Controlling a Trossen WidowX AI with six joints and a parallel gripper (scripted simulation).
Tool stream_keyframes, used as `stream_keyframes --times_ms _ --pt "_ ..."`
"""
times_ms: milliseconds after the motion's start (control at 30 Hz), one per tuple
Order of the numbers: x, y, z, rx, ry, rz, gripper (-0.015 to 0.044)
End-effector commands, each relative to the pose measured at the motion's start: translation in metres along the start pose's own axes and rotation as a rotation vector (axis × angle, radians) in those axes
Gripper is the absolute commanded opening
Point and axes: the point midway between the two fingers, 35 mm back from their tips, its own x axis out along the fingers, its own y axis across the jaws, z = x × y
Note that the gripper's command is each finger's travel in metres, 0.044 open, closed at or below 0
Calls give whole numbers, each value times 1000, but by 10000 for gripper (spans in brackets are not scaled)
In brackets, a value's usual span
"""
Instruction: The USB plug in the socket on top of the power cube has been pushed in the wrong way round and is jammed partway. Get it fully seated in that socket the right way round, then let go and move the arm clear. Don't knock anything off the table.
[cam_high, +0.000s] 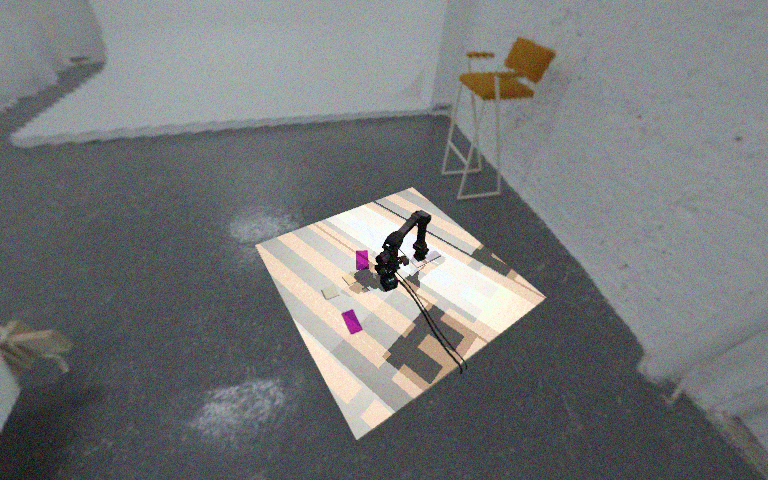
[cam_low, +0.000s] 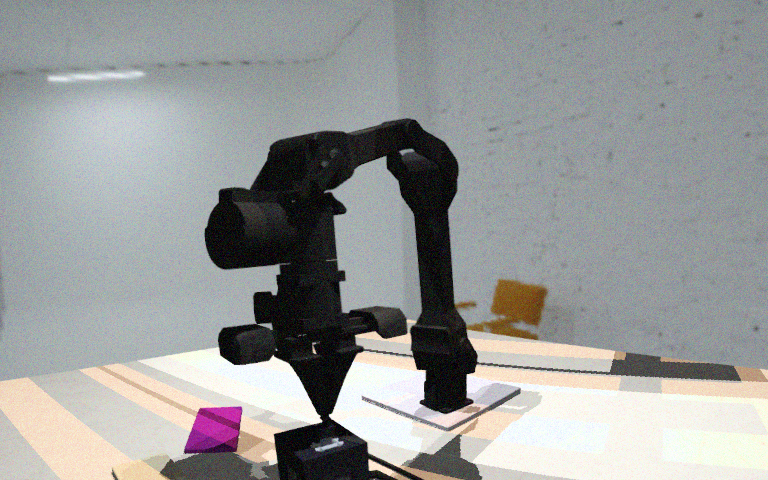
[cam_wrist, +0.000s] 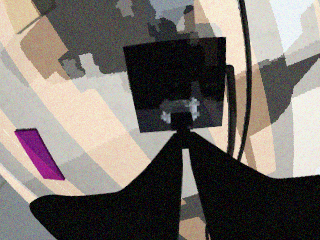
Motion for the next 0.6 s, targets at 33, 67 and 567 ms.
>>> stream_keyframes --times_ms 33,67,567 --pt "1 0 0 -3 3 0 0" --pt "1 0 0 -3 3 0 0" --pt "3 0 0 -3 3 0 0"
